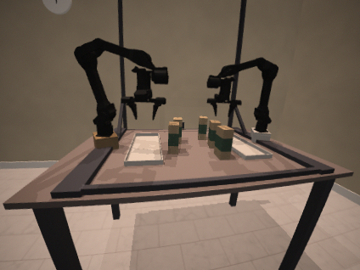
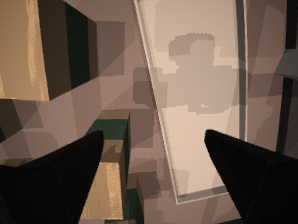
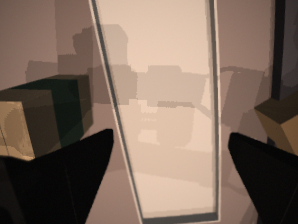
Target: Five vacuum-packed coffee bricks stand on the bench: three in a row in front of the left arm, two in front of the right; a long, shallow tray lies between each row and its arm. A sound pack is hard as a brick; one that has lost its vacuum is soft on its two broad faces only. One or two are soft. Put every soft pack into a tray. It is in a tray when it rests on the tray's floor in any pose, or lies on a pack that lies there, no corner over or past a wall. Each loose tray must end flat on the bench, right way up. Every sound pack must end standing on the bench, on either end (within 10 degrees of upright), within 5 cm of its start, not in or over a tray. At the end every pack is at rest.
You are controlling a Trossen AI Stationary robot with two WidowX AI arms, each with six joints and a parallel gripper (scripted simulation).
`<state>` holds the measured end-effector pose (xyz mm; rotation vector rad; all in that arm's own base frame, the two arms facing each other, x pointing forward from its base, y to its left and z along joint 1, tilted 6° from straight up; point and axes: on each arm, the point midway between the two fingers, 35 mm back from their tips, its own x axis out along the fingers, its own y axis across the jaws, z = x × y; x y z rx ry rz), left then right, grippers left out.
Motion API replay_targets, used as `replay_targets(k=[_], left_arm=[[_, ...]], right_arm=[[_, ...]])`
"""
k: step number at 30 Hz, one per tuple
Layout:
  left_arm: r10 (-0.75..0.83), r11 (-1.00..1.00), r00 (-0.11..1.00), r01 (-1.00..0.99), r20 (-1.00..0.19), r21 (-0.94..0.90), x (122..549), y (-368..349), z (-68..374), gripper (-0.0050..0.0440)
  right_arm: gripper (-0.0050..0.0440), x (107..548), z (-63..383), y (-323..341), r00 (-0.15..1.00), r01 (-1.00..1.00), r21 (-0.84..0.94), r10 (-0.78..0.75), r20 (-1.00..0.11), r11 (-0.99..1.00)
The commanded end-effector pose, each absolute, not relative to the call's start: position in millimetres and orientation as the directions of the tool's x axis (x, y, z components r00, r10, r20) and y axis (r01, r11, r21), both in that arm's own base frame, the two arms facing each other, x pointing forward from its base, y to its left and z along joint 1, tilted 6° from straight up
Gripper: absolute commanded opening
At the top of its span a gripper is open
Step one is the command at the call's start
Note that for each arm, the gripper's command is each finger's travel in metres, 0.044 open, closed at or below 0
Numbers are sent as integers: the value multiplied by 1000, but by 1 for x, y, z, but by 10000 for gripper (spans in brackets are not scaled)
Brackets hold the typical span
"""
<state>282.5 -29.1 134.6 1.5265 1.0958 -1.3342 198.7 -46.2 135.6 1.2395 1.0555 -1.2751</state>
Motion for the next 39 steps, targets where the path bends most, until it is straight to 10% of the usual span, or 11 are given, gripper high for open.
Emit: replay_targets(k=[1,39], left_arm=[[86,-295,81,954,-993,53,319,-5,145,358],[89,-295,84,954,-992,55,358,28,149,358]], right_arm=[[363,200,139,-46,70,993,78,-91,-993,-88],[363,200,139,-46,70,993,78,-91,-993,-88]])
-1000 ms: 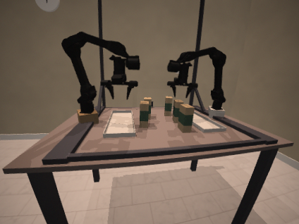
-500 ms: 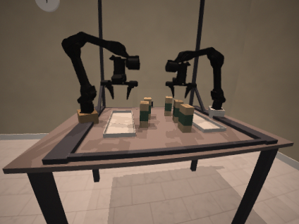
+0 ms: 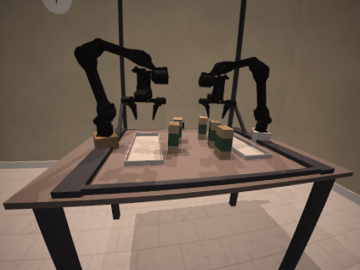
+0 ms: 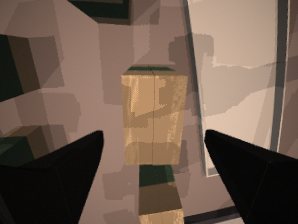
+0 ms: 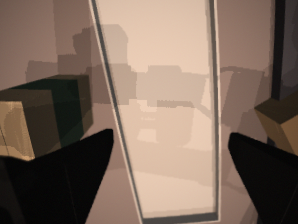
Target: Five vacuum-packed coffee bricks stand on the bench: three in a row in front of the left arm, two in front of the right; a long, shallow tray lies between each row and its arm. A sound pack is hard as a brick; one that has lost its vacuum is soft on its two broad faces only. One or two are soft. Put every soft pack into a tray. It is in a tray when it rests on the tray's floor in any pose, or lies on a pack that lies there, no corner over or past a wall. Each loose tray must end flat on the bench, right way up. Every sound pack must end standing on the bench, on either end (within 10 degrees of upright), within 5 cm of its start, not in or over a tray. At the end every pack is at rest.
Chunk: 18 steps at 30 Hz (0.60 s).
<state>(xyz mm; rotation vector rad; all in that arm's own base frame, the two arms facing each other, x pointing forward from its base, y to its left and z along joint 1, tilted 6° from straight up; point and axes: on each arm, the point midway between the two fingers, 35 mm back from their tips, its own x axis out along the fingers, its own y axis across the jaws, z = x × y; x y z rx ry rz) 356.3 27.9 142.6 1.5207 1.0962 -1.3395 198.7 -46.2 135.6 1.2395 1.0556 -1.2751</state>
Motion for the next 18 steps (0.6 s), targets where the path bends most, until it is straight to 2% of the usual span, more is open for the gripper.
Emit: replay_targets(k=[1,18], left_arm=[[89,-295,84,954,-992,55,358,28,148,358],[89,-295,84,954,-992,55,360,29,128,358]], right_arm=[[363,200,139,-46,70,993,78,-91,-993,-88],[363,200,139,-46,70,993,78,-91,-993,-88]])
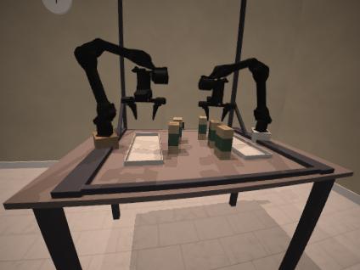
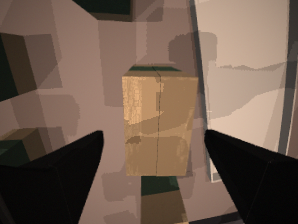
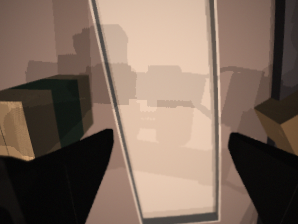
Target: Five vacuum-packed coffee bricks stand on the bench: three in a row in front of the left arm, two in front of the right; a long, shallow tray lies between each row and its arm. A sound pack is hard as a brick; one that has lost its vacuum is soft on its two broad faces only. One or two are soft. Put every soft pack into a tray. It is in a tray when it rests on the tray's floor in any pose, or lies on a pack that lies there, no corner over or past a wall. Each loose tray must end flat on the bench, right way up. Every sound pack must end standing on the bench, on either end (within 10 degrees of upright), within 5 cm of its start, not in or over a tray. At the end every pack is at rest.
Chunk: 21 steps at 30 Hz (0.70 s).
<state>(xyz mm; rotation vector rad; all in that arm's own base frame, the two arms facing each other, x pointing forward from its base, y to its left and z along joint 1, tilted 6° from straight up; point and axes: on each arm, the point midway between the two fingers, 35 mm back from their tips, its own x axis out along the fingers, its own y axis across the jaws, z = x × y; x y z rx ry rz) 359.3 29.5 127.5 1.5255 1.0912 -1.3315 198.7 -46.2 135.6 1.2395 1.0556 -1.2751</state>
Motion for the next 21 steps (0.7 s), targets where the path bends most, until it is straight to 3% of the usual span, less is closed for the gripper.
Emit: replay_targets(k=[1,21], left_arm=[[89,-295,84,954,-992,55,360,30,126,358],[89,-295,84,954,-992,54,362,31,105,358]], right_arm=[[363,200,139,-46,70,993,78,-91,-993,-88],[363,200,139,-46,70,993,78,-91,-993,-88]])
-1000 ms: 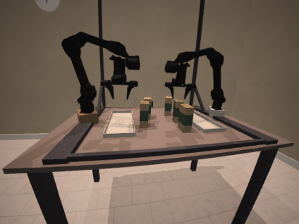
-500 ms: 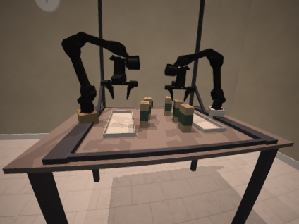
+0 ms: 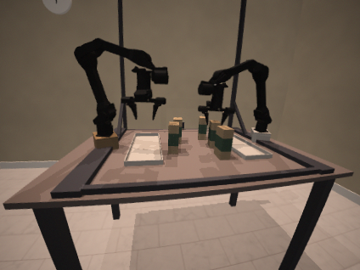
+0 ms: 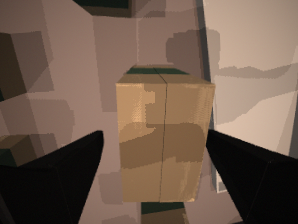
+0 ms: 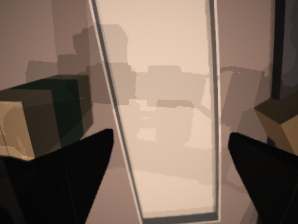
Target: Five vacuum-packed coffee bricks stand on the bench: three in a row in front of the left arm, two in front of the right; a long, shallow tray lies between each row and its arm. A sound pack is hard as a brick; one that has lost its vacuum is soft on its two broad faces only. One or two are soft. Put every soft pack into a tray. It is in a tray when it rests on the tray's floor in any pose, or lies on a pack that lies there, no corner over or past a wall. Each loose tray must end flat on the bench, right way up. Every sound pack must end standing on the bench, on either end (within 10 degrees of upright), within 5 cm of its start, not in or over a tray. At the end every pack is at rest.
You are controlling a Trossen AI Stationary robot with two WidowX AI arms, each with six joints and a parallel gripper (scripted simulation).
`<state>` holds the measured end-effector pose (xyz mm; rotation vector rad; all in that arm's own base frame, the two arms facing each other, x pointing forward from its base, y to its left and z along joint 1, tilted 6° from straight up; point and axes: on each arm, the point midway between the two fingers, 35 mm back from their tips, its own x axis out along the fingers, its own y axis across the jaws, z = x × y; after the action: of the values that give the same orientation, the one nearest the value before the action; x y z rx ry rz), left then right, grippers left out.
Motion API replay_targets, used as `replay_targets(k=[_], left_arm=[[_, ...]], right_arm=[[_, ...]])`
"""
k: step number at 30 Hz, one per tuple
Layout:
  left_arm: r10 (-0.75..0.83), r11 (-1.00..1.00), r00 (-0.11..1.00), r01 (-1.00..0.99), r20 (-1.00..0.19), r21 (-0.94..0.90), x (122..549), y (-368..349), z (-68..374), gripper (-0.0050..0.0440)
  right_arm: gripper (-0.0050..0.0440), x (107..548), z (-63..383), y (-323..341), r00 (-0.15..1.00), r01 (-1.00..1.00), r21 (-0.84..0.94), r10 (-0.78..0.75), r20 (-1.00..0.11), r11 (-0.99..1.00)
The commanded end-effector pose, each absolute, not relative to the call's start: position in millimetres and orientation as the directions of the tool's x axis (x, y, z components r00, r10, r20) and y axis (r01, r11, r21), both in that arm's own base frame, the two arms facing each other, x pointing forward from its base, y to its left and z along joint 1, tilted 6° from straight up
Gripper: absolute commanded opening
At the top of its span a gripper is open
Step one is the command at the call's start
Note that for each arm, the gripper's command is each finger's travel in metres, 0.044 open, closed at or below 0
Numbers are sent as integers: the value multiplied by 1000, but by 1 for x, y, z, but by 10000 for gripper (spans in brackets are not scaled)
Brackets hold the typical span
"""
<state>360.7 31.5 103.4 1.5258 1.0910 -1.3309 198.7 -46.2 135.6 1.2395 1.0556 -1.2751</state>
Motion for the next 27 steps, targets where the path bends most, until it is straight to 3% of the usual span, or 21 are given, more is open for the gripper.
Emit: replay_targets(k=[1,27], left_arm=[[89,-295,84,954,-992,54,362,31,104,358],[89,-295,84,954,-992,54,364,34,72,358]], right_arm=[[363,200,139,-46,70,993,78,-91,-993,-88],[363,200,139,-46,70,993,78,-91,-993,-88]])
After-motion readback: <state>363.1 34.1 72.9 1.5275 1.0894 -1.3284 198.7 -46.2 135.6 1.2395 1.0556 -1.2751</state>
